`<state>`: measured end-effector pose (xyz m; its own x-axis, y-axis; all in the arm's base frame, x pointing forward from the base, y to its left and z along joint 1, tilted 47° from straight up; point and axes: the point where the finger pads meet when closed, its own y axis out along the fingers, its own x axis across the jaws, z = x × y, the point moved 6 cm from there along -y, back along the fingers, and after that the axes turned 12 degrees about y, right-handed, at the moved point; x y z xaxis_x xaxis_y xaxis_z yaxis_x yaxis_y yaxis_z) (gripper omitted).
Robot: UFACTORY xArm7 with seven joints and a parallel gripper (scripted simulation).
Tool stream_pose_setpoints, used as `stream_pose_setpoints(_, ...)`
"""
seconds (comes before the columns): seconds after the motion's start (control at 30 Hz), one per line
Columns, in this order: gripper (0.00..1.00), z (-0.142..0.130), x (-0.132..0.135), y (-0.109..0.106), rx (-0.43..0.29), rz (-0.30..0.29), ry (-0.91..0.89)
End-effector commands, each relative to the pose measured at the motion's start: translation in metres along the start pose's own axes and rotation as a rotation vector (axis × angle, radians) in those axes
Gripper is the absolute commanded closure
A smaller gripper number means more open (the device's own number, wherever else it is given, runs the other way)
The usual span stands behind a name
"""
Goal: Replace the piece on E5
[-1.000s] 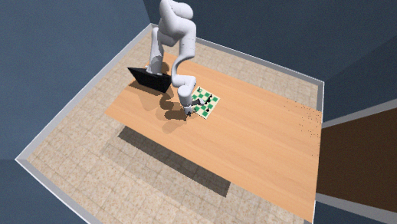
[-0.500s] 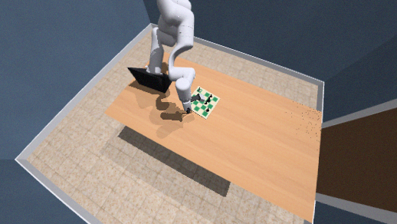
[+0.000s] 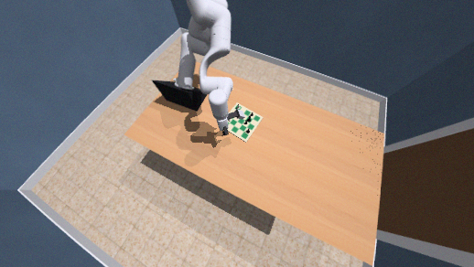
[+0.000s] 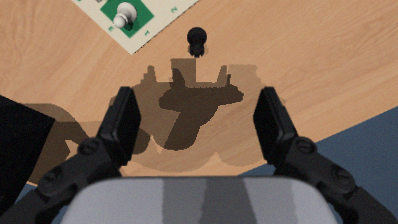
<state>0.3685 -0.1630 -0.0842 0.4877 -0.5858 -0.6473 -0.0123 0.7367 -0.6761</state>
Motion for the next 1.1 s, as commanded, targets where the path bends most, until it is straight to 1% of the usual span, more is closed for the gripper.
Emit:
stream_pose_setpoints(0.0, 0.00, 0.000, 0.001, -0.003, 0.001, -0.006, 0.000)
stream_pose_setpoints(0.5, 0.00, 0.000, 0.001, -0.003, 0.001, -0.006, 0.002)
stream_pose_setpoints(0.63, 0.00, 0.002, -0.001, -0.003, 0.000, -0.006, 0.029)
stream_pose_setpoints(0.8, 0.00, 0.009, -0.010, -0.005, -0.006, -0.006, 0.152)
stream_pose_setpoints(0.9, 0.00, 0.017, -0.019, -0.007, -0.012, -0.007, 0.283)
stream_pose_setpoints(1.0, 0.00, 0.027, -0.032, -0.009, -0.018, -0.010, 0.453)
stream_pose_setpoints(1.07, 0.00, 0.027, -0.032, -0.009, -0.018, -0.010, 0.453)
